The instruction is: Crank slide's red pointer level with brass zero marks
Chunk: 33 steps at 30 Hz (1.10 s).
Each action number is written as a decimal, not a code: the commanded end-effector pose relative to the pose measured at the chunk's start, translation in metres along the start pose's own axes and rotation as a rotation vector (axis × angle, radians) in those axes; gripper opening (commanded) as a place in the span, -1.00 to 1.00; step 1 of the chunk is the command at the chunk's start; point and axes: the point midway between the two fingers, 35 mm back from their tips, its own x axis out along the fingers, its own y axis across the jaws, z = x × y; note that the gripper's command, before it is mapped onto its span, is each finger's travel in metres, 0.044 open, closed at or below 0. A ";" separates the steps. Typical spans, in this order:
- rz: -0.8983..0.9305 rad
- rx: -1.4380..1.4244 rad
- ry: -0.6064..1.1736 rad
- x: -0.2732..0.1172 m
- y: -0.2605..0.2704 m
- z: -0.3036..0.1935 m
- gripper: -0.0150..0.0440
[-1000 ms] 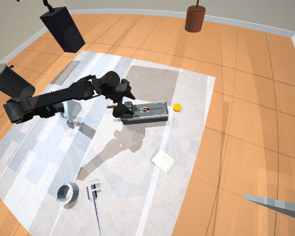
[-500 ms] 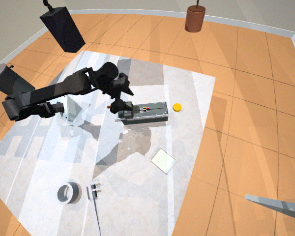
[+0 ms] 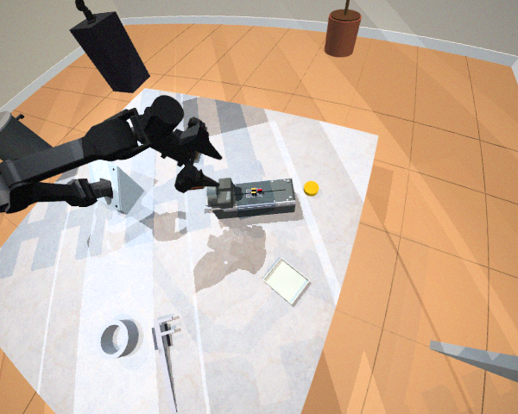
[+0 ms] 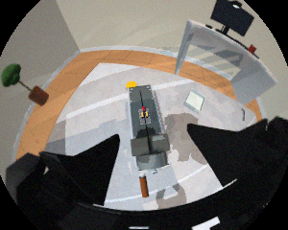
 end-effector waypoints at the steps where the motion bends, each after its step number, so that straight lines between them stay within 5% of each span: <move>1: 0.018 0.009 -0.020 -0.013 0.004 -0.013 1.00; 21: 0.077 0.023 -0.102 -0.055 0.024 -0.076 1.00; 33: 0.077 0.023 -0.102 -0.022 0.027 -0.100 1.00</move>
